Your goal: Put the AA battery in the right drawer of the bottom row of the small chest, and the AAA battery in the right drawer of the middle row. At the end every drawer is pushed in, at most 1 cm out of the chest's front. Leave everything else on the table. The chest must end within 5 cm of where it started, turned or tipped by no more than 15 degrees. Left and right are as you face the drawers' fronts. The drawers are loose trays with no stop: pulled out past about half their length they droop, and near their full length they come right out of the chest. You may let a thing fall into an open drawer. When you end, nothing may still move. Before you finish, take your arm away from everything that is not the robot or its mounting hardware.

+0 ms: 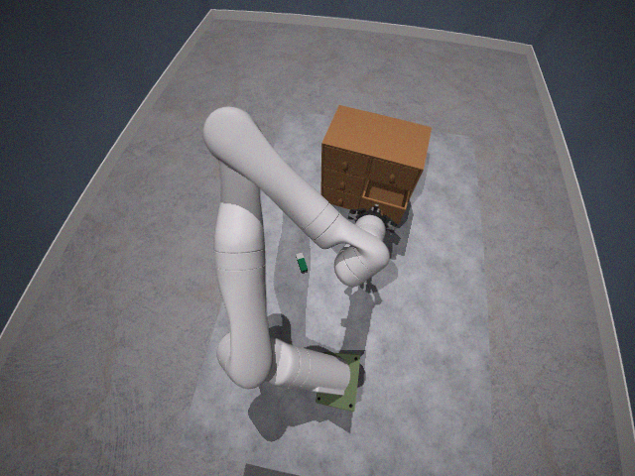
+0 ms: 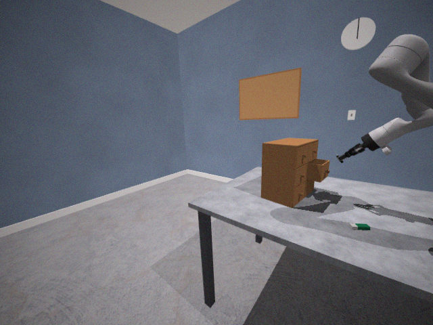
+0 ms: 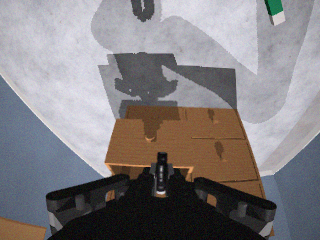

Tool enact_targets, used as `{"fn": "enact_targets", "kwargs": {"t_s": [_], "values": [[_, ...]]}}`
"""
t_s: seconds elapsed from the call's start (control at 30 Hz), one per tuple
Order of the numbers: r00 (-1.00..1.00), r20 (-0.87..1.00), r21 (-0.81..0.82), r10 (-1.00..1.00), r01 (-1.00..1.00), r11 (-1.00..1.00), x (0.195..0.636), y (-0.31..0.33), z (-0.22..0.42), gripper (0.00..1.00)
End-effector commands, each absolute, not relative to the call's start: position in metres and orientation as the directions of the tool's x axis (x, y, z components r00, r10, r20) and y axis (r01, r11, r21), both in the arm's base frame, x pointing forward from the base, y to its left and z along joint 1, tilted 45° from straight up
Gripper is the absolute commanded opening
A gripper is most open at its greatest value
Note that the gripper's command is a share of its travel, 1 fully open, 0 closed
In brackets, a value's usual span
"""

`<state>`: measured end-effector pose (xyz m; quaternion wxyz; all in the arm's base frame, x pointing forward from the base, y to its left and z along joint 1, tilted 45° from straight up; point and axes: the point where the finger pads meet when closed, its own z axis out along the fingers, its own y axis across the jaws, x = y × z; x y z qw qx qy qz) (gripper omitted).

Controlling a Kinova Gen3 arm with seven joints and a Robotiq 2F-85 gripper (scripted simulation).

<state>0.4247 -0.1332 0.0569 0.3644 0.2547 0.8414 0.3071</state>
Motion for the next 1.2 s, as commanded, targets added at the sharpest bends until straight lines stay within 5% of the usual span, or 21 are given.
{"fn": "enact_targets", "kwargs": {"t_s": [0.0, 1.17], "values": [[-0.610, -0.463, 0.700, 0.643, 0.193, 0.687, 0.433, -0.132, 0.058, 0.05], [-0.610, -0.463, 0.700, 0.643, 0.193, 0.687, 0.519, -0.145, 0.047, 0.05]]}}
